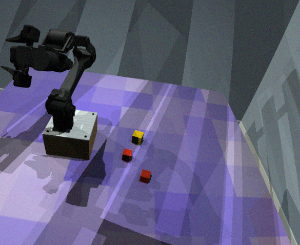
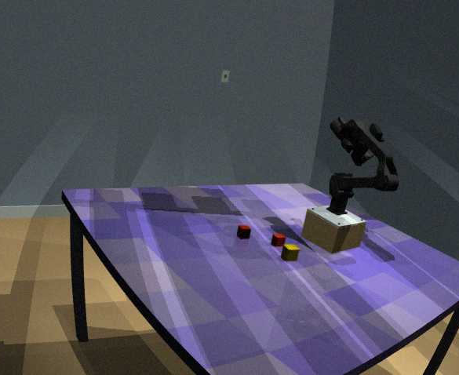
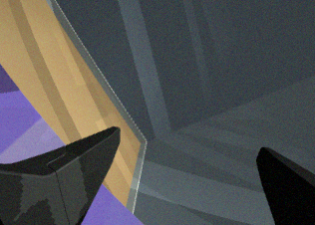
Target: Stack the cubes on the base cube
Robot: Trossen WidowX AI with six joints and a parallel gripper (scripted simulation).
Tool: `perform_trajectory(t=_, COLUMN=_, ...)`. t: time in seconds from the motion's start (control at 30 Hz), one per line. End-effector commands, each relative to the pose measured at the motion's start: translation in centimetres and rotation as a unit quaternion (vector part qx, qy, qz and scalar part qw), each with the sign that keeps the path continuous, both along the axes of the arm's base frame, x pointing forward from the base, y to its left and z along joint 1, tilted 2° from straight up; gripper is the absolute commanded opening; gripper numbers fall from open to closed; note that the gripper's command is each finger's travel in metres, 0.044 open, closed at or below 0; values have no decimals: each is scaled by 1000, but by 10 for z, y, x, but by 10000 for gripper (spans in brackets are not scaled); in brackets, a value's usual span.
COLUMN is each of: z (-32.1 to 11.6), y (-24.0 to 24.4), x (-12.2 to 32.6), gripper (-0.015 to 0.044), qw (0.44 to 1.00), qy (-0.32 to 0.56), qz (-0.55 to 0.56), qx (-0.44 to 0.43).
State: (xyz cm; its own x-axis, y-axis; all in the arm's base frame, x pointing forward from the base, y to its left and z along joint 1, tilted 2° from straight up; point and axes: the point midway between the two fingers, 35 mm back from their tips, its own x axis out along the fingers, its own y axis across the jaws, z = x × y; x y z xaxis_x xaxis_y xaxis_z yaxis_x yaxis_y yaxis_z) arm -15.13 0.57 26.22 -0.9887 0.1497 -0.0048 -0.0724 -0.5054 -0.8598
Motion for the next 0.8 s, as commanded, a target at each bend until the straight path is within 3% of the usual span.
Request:
perform_trajectory(t=0.0, z=0, y=-2, x=0, gripper=374, qw=1000, qy=-2, qz=3, qx=1)
perform_trajectory(t=0.13, z=-4, y=-33, x=0, gripper=269, qw=997, qy=-47, qz=64, qx=13)
perform_trajectory(t=0.43, z=-20, y=-119, x=26, gripper=265, qw=960, qy=-162, qz=218, qx=65)
perform_trajectory(t=0.77, z=-44, y=-196, x=98, gripper=265, qw=878, qy=-273, qz=365, qx=149)
